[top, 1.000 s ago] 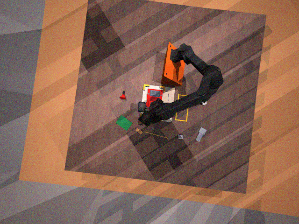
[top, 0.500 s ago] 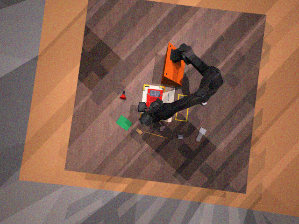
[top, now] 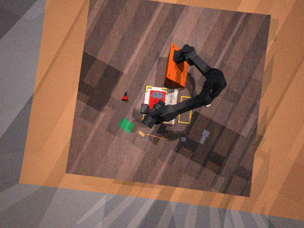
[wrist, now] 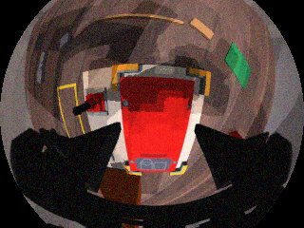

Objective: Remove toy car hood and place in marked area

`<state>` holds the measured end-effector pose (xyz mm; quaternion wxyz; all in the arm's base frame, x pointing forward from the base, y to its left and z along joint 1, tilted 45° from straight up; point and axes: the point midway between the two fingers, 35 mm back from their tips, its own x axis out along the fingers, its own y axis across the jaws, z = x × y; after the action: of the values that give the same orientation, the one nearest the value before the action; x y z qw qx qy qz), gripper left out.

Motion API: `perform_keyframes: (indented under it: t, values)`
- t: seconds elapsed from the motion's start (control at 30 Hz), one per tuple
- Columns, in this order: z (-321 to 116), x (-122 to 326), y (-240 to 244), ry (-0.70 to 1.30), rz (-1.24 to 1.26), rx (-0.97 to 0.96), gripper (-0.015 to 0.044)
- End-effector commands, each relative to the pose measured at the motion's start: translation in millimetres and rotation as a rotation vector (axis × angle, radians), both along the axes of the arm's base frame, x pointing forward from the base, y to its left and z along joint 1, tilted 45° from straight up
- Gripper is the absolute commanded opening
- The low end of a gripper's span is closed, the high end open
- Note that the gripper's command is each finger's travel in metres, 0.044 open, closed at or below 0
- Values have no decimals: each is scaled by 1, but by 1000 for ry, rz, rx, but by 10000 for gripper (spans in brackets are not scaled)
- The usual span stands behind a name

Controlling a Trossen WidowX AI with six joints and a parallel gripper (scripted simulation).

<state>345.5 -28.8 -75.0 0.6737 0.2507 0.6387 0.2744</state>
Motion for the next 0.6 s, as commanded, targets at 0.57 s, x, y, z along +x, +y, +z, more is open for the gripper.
perform_keyframes:
  t: [0.57]
  values:
    - [-7, -3, 8, 12, -1, 9, 440]
